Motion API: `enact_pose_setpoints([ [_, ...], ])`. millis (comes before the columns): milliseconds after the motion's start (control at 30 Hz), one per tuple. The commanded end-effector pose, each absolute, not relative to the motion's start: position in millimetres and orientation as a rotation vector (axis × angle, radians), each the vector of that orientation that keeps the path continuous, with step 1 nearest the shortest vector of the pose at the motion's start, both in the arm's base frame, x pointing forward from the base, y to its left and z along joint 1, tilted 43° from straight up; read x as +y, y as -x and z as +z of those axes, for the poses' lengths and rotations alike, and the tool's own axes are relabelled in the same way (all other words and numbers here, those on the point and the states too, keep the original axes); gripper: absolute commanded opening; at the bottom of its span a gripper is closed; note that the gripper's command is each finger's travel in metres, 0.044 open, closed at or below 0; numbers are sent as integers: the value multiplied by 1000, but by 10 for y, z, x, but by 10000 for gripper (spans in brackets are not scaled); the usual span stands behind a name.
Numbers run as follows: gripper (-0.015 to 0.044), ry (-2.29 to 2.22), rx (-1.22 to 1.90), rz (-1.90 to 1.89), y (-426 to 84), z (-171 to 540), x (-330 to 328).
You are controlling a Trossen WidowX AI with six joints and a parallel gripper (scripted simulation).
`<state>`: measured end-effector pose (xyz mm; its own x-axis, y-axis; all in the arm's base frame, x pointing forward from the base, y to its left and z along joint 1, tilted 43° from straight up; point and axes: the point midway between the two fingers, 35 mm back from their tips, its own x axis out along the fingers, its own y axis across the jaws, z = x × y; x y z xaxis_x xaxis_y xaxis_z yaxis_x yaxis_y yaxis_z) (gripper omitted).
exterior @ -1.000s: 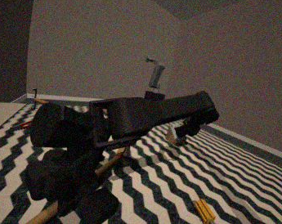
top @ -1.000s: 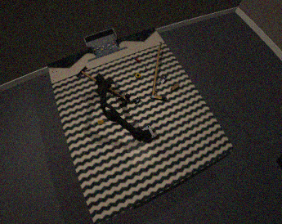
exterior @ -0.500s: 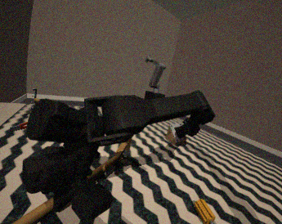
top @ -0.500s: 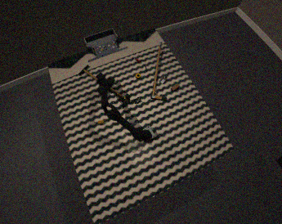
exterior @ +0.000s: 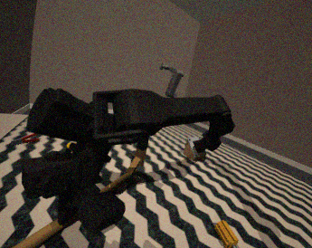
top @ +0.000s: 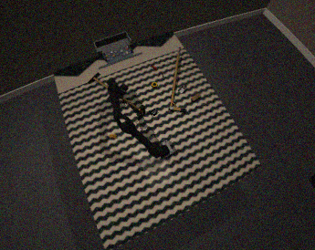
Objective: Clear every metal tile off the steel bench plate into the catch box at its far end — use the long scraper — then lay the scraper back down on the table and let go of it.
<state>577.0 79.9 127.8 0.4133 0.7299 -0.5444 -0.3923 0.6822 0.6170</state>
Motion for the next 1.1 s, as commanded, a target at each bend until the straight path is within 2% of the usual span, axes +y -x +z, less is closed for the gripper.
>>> enact_pose_setpoints([
  [0,0,-427,883,736,-5770,1407,679],
  [300,0,-427,892,736,-5729,1507,592],
  [867,0,-423,1125,723,-5123,1349,910],
  [1067,0,-423,1135,722,-5097,1336,928],
])
